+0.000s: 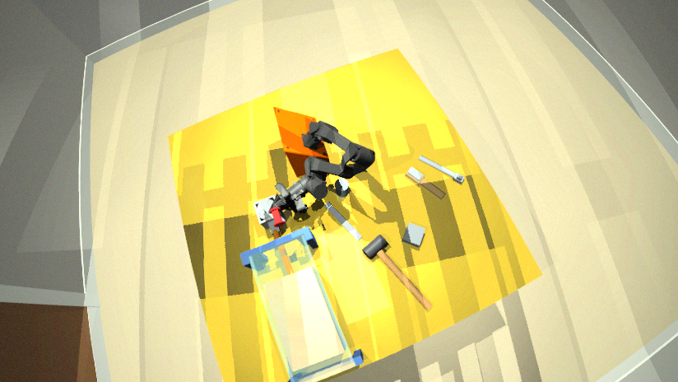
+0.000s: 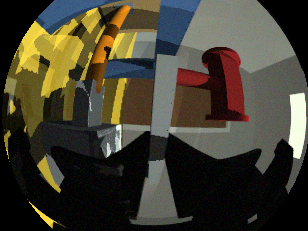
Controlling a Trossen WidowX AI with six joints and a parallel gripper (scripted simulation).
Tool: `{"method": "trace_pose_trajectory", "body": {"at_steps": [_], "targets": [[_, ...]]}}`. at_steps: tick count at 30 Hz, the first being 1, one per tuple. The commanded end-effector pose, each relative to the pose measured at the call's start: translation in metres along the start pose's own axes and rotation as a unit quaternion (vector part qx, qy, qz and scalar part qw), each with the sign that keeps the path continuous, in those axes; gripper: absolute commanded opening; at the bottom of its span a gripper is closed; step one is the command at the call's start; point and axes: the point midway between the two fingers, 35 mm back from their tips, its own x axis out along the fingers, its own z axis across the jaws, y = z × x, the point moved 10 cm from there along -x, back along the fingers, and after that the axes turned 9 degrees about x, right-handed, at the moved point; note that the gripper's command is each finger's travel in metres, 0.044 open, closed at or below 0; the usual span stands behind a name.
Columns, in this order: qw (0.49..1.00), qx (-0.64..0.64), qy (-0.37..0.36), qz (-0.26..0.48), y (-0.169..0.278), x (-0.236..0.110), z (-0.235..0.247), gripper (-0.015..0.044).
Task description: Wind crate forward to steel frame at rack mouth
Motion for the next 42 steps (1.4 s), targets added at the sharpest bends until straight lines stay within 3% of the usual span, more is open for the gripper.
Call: {"method": "trace_pose_trajectory", "body": {"at_steps": [1, 42], "targets": [[1.000, 0.000, 0.003, 0.000, 0.0008, 0.0009, 0.0013, 0.0000], [1.000, -0.001, -0.002, -0.010, 0.0031, 0.0011, 0.0088, 0.0000]]}}
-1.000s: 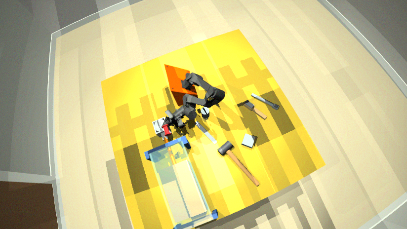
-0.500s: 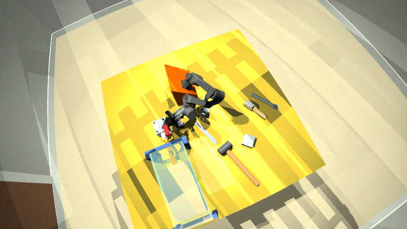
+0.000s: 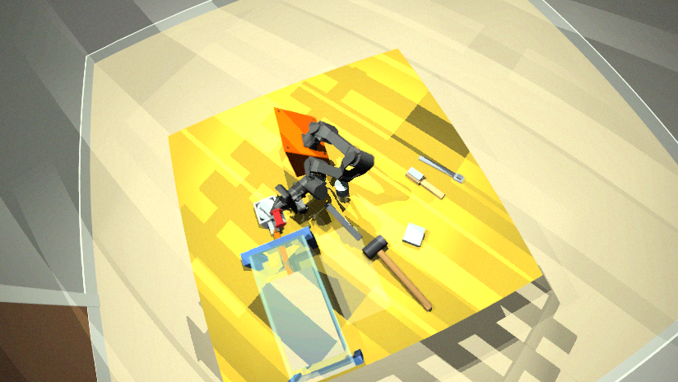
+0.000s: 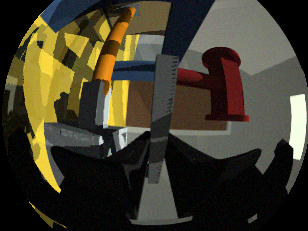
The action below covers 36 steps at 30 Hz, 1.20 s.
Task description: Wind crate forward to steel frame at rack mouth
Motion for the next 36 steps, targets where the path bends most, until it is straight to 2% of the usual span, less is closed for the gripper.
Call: {"method": "trace_pose_trajectory", "body": {"at_steps": [1, 24, 33, 36], "targets": [[1.000, 0.002, 0.004, 0.001, 0.0009, 0.0007, 0.0011, 0.0000], [1.000, 0.002, 0.003, -0.005, 0.0023, 0.0000, 0.0069, 0.0000], [1.000, -0.001, -0.001, -0.004, 0.0019, -0.0007, 0.0059, 0.0236], [1.000, -0.001, -0.001, -0.004, 0.0019, -0.0007, 0.0059, 0.0240]]}}
